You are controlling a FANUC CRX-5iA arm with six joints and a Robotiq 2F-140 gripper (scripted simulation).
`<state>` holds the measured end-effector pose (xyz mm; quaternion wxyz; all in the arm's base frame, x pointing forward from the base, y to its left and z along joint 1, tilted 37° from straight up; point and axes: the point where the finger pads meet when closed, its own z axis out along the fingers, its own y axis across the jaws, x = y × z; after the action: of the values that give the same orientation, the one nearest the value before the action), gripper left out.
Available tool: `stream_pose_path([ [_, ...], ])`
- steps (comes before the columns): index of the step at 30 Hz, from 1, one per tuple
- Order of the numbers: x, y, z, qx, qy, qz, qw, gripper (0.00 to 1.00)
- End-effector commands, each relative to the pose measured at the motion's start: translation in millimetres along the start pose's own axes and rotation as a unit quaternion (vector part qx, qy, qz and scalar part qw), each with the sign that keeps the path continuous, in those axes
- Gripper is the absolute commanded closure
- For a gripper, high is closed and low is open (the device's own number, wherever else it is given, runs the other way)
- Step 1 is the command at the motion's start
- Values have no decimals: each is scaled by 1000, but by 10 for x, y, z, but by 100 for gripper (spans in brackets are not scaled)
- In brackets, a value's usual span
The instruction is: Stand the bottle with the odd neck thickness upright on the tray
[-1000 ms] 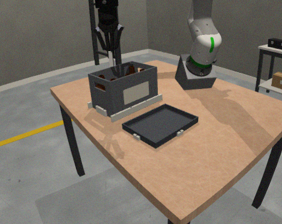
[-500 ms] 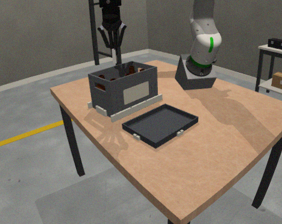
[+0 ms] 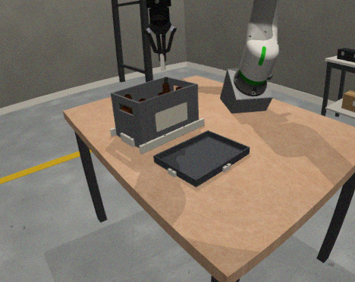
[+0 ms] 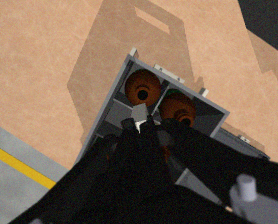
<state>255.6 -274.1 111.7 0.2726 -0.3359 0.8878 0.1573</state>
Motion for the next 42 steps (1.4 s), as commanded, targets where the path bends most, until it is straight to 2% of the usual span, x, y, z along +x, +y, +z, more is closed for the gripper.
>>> stream_pose_path([
  [1, 129, 52, -7, 1, -2, -2, 1000, 90],
  [2, 129, 52, -7, 1, -2, -2, 1000, 90],
  [3, 129, 52, -7, 1, -2, -2, 1000, 56],
  [42, 129, 52, -6, 1, -2, -2, 1000, 56],
])
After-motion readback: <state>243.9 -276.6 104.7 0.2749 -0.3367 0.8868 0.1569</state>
